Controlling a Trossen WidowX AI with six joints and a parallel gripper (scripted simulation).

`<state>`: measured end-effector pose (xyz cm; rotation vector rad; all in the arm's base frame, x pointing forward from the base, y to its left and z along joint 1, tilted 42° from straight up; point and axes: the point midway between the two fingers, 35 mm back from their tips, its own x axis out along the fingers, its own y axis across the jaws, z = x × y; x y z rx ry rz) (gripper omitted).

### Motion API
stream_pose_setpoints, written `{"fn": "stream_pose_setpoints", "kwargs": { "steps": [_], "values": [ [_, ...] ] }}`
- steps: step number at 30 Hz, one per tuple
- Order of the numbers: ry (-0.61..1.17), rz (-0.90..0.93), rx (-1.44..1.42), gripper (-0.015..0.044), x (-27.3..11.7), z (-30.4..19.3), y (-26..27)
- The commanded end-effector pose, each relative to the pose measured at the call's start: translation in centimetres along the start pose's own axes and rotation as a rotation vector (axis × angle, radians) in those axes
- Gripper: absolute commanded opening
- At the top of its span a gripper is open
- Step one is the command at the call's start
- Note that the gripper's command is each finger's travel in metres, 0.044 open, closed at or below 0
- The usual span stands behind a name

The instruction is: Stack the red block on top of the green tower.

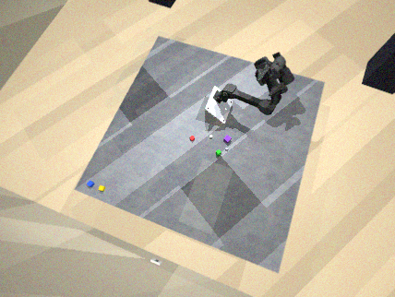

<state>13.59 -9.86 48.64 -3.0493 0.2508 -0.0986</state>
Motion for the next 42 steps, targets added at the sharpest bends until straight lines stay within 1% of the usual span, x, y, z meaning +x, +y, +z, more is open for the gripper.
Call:
{"fn": "stream_pose_setpoints", "kwargs": {
  "steps": [1, 2, 5, 10, 12, 20, 24, 27, 30, 33, 36, 39, 42],
  "values": [
    [0.003, -0.004, 0.004, 0.0426, 0.0, 0.0, 0.0],
    [0.013, -0.016, 0.016, 0.0440, 0.1, -0.1, -0.2],
    [0.055, -0.076, 0.110, 0.0440, 0.6, -0.5, -0.2],
    [0.072, -0.128, 0.382, 0.0440, 1.6, -0.6, 2.6],
    [0.077, -0.152, 0.532, 0.0440, 2.3, -0.5, 4.1],
    [0.040, -0.207, 1.197, 0.0440, 6.9, 2.2, 10.4],
    [-0.012, -0.219, 1.440, 0.0440, 9.8, 4.3, 11.7],
    [-0.047, -0.214, 1.563, 0.0440, 11.5, 5.6, 12.2],
    [-0.078, -0.193, 1.686, 0.0440, 12.8, 7.1, 13.0],
    [-0.132, -0.151, 1.887, 0.0440, 14.8, 9.5, 13.5],
    [-0.198, -0.083, 2.102, 0.0440, 16.9, 12.6, 13.7],
    [-0.243, -0.024, 2.233, 0.0440, 18.2, 14.7, 13.6],
    [-0.310, 0.082, 2.403, 0.0440, 19.9, 18.2, 13.5]
  ]
}}
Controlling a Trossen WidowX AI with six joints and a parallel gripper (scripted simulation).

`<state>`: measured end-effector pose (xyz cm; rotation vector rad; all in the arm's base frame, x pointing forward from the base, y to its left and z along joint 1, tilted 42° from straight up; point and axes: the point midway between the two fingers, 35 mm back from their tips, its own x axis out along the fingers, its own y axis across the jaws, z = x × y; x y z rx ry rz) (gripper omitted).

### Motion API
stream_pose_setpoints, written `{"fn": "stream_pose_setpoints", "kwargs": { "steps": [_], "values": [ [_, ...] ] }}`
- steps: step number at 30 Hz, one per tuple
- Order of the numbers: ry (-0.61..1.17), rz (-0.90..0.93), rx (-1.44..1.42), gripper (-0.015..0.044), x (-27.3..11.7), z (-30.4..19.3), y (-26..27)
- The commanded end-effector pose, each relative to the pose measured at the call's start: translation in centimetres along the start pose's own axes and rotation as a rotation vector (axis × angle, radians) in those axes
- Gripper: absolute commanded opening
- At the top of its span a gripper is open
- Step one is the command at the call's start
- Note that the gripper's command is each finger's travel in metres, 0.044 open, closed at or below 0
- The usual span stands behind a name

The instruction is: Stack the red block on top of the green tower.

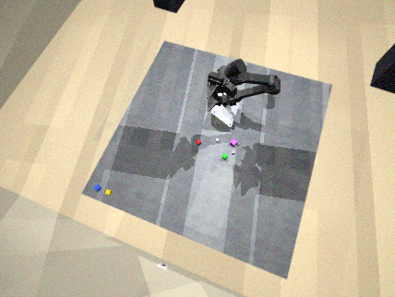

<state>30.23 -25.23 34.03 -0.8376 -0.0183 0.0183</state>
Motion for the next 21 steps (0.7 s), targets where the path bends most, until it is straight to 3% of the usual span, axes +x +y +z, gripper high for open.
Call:
{"fn": "stream_pose_setpoints", "kwargs": {
  "steps": [1, 9, 15, 21],
  "values": [
    [0.060, 0.098, 0.271, 0.0440, 2.8, -3.0, 3.8],
    [0.274, 0.340, 0.789, 0.0440, 7.0, -7.8, 14.8],
    [0.403, 0.441, 0.980, 0.0440, 7.7, -8.9, 20.1],
    [0.679, 0.608, 1.248, 0.0440, 7.3, -10.2, 28.7]
  ]
}}
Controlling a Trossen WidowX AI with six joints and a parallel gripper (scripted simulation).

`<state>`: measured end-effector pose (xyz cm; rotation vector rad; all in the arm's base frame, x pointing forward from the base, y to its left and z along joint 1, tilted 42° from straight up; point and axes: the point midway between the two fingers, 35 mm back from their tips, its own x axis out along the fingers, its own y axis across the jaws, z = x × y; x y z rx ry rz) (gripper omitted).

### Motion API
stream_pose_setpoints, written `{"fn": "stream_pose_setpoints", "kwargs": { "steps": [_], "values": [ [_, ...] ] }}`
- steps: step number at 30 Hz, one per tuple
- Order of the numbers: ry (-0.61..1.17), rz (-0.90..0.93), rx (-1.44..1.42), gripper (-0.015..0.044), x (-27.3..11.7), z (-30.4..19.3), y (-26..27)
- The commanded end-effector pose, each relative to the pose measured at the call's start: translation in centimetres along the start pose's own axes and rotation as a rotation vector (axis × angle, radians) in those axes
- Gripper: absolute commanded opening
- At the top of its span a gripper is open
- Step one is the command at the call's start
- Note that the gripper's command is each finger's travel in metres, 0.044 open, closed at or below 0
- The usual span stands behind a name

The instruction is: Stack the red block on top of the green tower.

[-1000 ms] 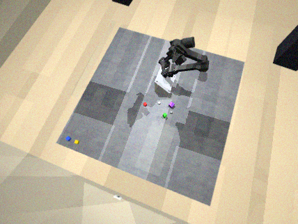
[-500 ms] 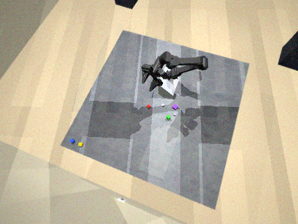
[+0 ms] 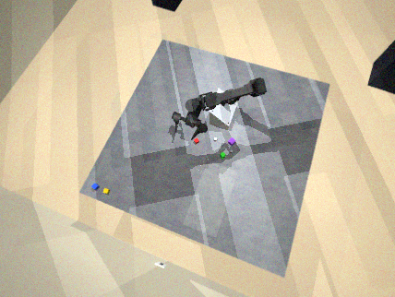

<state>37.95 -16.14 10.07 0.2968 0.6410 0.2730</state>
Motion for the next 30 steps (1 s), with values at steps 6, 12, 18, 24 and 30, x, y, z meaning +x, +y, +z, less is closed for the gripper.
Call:
{"fn": "stream_pose_setpoints", "kwargs": {
  "steps": [6, 12, 18, 24, 30],
  "values": [
    [0.467, 0.083, 0.449, 0.0440, 6.1, -11.2, 4.2],
    [0.814, 0.058, 0.686, 0.0440, 6.9, -18.3, 7.9],
    [0.964, 0.028, 0.770, 0.0440, 6.6, -21.0, 9.4],
    [0.964, 0.028, 0.770, 0.0440, 6.7, -21.1, 9.3],
    [0.964, 0.030, 0.770, 0.0440, 8.6, -23.4, 10.5]
  ]
}}
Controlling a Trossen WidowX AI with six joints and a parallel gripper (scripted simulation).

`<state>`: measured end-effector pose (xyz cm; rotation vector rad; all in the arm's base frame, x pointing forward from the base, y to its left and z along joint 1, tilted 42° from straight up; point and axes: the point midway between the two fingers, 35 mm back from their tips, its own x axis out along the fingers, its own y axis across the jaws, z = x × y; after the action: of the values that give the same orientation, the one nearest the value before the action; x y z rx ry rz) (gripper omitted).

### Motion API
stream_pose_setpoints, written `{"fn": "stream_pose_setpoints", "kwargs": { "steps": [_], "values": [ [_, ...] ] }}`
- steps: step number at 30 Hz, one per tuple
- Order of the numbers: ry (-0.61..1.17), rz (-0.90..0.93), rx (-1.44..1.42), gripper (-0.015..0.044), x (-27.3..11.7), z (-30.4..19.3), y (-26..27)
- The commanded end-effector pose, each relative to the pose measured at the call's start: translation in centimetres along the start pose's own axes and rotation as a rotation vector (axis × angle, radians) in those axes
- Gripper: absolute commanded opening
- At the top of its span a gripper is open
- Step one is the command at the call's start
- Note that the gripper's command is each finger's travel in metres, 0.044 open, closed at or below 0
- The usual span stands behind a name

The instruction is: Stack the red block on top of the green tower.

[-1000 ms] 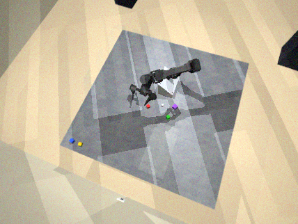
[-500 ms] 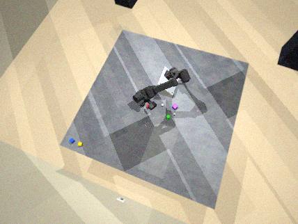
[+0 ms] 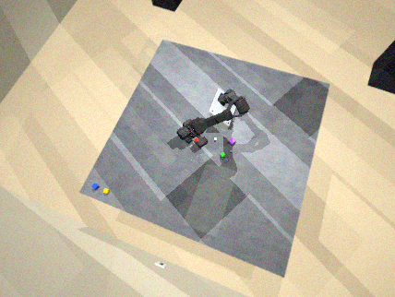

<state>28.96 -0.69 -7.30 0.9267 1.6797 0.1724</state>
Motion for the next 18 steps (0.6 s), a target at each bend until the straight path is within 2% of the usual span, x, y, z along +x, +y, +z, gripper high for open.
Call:
{"fn": "stream_pose_setpoints", "kwargs": {
  "steps": [1, 18],
  "values": [
    [0.019, 0.002, 0.010, 0.0440, 2.5, -0.5, -0.1],
    [0.019, 0.002, 0.010, 0.0440, 4.3, -0.5, -0.2]
  ]
}}
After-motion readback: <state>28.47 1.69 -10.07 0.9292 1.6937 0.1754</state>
